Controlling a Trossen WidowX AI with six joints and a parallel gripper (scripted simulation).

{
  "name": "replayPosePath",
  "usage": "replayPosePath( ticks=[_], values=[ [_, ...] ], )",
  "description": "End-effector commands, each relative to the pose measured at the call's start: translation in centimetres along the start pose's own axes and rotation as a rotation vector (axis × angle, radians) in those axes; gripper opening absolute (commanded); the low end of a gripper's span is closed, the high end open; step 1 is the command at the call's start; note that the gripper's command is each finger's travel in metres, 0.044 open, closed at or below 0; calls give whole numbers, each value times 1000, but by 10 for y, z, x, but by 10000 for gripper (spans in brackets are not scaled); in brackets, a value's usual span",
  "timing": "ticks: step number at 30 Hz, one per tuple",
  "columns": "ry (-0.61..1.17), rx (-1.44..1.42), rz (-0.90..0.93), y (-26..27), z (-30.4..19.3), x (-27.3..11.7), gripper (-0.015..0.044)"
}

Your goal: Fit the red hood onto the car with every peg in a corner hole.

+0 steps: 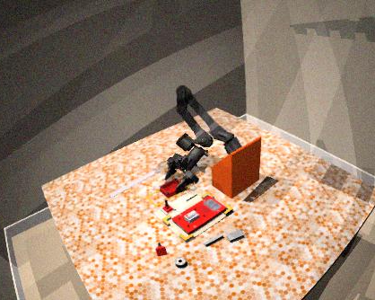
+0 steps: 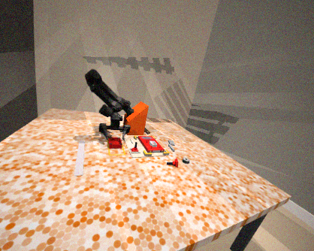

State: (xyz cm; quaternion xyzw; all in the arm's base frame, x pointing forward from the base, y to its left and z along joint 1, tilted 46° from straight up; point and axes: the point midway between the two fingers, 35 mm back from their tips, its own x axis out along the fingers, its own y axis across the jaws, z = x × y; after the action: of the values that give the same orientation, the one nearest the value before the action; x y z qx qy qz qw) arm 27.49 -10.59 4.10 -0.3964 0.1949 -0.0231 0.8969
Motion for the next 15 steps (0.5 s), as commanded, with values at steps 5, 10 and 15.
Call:
replayPosePath(
  ticks=[5, 10, 15],
  values=[
    [-5, -6, 1, 0, -2, 2, 440],
    [-5, -6, 1, 0, -4, 3, 440],
    [-5, -6, 1, 0, -6, 4, 440]
  ],
)
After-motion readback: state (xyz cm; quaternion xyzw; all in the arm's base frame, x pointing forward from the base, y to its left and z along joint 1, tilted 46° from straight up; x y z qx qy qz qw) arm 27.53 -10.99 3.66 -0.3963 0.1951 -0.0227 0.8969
